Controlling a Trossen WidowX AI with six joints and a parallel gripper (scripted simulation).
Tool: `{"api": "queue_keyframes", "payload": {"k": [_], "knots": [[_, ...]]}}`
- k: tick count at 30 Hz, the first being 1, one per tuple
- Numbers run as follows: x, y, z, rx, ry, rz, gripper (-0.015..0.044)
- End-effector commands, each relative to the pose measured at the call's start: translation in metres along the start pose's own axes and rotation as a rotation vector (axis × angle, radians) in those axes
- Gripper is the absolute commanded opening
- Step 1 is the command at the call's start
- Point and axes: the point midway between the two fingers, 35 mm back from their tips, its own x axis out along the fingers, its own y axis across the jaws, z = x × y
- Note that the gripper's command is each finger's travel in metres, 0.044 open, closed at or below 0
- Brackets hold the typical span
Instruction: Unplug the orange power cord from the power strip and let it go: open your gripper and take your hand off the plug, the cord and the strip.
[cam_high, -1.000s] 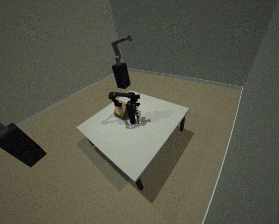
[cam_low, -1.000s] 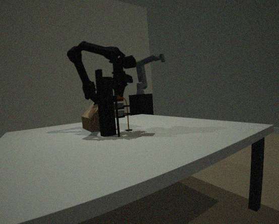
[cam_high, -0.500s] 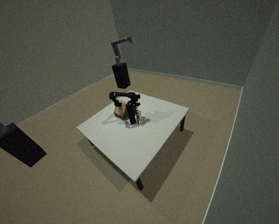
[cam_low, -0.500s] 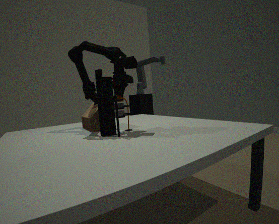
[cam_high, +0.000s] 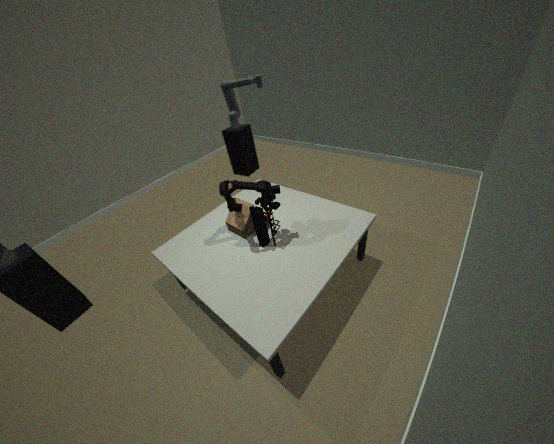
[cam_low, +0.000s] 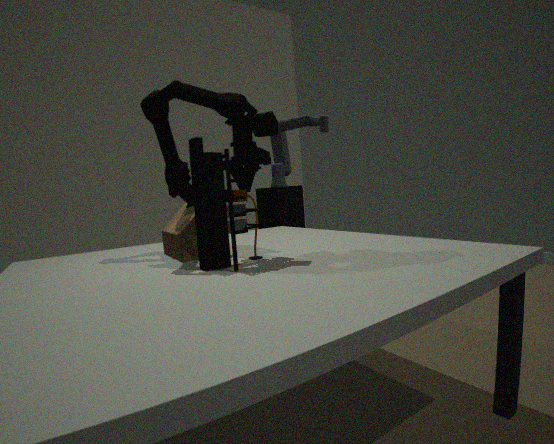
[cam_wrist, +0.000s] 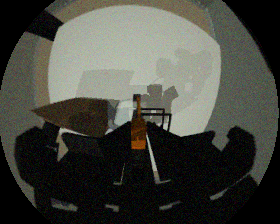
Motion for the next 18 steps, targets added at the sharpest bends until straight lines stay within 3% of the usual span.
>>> {"api": "queue_keyframes", "payload": {"k": [1, 4, 10, 18], "knots": [[-0.006, 0.0018, 0.0227, -0.022, -0.029, -0.008, 0.0], [-0.0069, 0.0026, 0.0275, -0.022, -0.029, -0.008, 0.0], [-0.0054, 0.002, 0.021, -0.021, -0.027, -0.008, 0.0157], [-0.0054, 0.002, 0.021, -0.021, -0.027, -0.008, 0.016]]}}
